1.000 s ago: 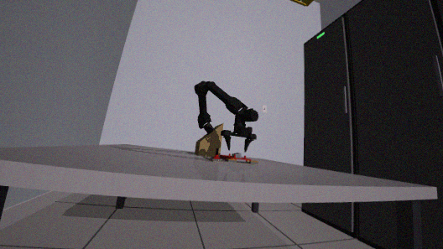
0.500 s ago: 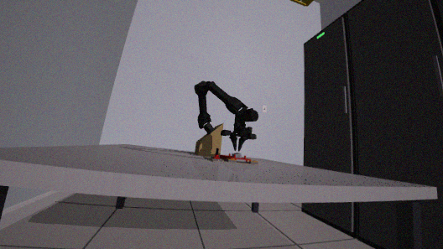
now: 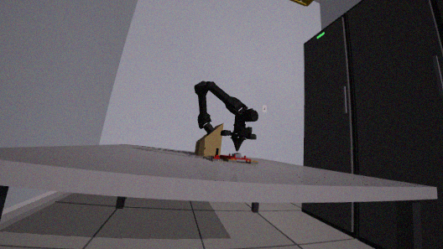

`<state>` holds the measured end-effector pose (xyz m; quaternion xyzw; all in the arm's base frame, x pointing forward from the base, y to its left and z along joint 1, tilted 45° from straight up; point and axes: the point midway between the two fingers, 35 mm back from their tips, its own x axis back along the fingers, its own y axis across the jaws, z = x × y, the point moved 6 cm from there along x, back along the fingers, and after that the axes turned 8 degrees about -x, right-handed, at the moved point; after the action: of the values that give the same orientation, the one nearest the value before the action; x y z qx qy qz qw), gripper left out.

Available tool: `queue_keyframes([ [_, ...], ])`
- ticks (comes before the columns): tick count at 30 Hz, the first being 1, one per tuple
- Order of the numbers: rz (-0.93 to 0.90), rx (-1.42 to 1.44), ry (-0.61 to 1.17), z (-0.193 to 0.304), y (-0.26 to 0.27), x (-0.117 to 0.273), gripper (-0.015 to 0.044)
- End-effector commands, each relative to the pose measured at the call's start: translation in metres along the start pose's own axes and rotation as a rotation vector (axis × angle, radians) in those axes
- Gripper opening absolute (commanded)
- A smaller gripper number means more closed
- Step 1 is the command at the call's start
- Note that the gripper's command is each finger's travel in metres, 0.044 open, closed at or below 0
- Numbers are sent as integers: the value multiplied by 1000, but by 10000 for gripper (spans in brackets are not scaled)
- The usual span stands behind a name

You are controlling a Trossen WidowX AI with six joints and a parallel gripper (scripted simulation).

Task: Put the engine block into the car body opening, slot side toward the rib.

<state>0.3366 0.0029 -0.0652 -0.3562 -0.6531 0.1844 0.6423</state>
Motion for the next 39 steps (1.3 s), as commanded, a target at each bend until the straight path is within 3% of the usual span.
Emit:
queue_keyframes([
  [1,-2,-3,0,0,0,-1,0],
  [39,-1,-3,0,0,0,-12,0],
])
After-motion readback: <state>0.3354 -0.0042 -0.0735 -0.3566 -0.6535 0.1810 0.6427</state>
